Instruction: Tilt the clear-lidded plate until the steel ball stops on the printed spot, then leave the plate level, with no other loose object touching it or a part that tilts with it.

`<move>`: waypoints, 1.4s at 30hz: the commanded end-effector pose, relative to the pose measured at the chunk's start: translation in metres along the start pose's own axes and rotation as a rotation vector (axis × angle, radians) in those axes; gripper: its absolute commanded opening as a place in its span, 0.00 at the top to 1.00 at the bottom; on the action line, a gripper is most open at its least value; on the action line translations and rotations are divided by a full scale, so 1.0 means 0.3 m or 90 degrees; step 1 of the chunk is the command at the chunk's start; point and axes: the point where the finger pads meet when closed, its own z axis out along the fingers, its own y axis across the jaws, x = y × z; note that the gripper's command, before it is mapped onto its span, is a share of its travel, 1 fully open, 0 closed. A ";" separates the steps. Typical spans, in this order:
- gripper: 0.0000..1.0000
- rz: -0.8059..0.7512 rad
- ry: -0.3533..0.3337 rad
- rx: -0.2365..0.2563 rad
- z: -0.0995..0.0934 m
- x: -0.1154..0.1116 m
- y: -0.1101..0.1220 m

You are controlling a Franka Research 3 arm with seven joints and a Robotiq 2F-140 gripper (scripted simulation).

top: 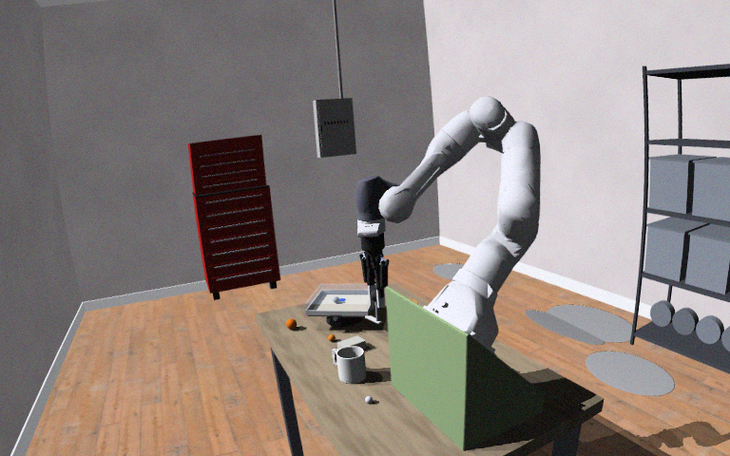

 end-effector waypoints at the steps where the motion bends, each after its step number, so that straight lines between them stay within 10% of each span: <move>1: 1.00 0.000 -0.002 -0.001 -0.003 -0.013 0.004; 42: 1.00 0.000 -0.002 -0.001 0.000 0.015 0.002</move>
